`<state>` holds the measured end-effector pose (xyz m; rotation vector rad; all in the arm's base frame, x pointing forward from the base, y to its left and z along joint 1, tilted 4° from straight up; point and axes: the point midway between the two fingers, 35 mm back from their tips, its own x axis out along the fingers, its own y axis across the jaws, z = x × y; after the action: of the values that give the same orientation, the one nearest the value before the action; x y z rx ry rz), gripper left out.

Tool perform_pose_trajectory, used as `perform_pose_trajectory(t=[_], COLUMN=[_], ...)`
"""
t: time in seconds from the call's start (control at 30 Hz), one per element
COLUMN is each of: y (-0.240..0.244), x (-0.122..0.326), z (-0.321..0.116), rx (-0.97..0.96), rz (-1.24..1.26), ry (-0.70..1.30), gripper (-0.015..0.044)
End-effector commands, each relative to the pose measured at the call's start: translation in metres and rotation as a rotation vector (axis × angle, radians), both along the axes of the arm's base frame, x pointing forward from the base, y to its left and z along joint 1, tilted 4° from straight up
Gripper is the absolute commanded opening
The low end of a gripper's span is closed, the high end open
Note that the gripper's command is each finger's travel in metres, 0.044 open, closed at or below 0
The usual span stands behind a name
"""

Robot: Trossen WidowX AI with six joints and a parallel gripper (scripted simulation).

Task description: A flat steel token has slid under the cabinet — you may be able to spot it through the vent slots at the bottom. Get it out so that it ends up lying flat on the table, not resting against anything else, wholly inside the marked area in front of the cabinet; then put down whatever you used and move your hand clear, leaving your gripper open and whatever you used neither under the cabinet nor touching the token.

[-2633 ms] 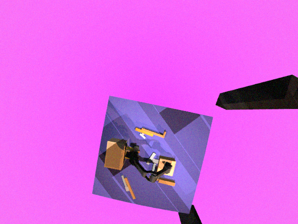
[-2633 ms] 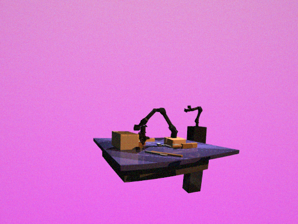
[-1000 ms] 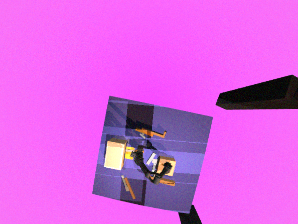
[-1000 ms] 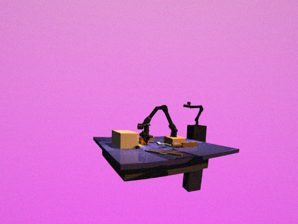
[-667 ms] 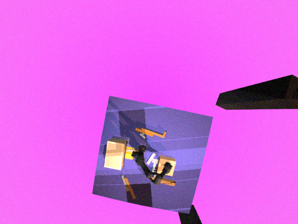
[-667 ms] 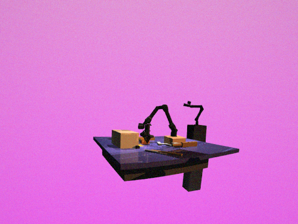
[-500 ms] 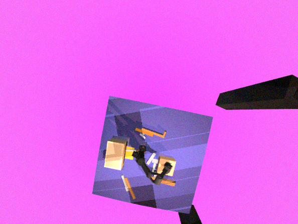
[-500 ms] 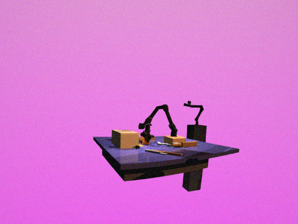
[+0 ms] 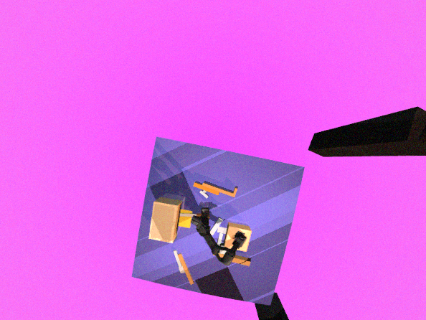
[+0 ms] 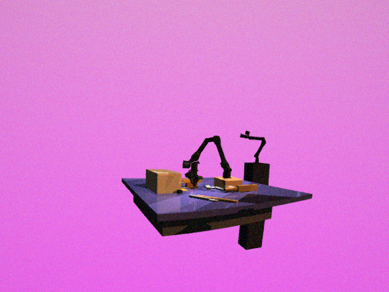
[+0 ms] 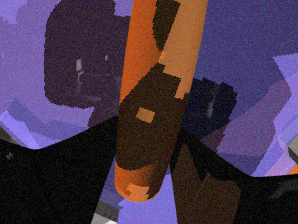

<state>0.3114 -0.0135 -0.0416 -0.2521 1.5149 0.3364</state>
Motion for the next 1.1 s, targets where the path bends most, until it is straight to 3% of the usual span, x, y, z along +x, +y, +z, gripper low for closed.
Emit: perform_pose_trajectory(t=[0.0, 1.07], y=[-0.002, -0.02], x=[-0.007, -0.044], z=[-0.001, -0.003], rx=[0.0, -0.001], rz=[0.002, 0.002], ry=[0.005, 0.008], gripper=[0.0, 0.0])
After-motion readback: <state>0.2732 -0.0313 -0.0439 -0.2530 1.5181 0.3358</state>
